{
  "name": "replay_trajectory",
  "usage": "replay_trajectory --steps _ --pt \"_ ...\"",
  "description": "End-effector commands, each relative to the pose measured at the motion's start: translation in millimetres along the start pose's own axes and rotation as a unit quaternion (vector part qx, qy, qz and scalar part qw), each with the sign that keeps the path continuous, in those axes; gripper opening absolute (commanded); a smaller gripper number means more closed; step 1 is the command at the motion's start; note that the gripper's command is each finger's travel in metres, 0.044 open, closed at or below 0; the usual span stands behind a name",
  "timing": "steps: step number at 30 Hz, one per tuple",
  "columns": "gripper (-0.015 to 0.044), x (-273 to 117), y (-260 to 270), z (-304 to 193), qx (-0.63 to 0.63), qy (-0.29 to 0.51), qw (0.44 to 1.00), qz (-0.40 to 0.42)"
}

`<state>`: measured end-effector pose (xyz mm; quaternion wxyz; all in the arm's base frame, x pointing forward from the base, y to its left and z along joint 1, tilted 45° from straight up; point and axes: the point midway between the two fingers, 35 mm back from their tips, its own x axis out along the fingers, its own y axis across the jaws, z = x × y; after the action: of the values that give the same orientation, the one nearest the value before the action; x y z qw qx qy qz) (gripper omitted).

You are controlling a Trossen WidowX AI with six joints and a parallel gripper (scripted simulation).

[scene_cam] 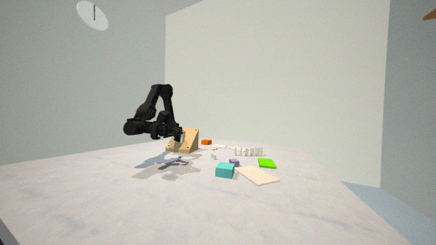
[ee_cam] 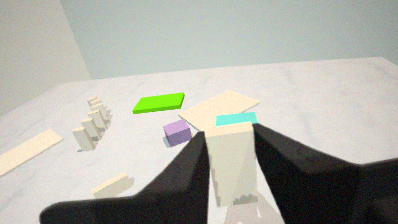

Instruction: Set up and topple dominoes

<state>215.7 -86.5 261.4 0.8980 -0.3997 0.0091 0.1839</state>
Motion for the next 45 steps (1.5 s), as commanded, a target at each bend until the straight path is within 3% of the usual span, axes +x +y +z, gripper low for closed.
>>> replay_trajectory --steps 1,9,37,45 --pt "0.0107 0.0 0.9 0.4 -0.003 -0.004 1.0 0.0" --pt "0.0107 1.0 -0.3 -4.9 -0.002 -0.003 1.0 0.0" --pt "0.0107 18.1 1.1 -105.9 0.001 0.0 1.0 0.001" --pt "0.0107 18.5 1.7 -108.2 0.001 0.0 1.0 0.001"
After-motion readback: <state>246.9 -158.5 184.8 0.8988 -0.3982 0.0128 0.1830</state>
